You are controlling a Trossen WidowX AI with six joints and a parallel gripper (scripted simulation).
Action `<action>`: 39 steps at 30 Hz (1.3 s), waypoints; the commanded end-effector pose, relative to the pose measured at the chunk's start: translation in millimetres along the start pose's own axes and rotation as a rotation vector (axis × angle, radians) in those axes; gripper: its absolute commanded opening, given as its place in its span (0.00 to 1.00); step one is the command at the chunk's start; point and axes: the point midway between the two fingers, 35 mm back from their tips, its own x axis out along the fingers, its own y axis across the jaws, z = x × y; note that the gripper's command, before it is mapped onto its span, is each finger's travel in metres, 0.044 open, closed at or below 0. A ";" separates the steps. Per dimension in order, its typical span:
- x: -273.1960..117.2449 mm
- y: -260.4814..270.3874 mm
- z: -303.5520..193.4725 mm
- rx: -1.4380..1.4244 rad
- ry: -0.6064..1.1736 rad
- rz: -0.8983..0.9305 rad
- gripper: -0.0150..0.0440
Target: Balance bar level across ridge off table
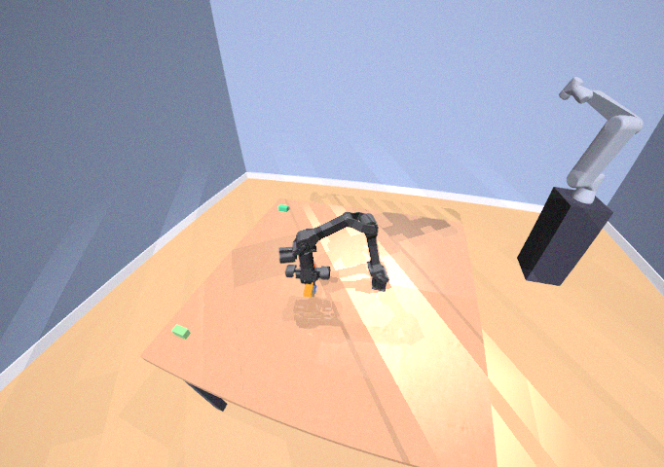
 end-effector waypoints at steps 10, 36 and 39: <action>2.2 0.3 -0.4 0.001 0.003 0.000 0.25; 4.5 0.5 -0.1 0.001 0.003 0.000 0.25; 4.7 0.5 0.0 0.001 0.003 0.000 0.25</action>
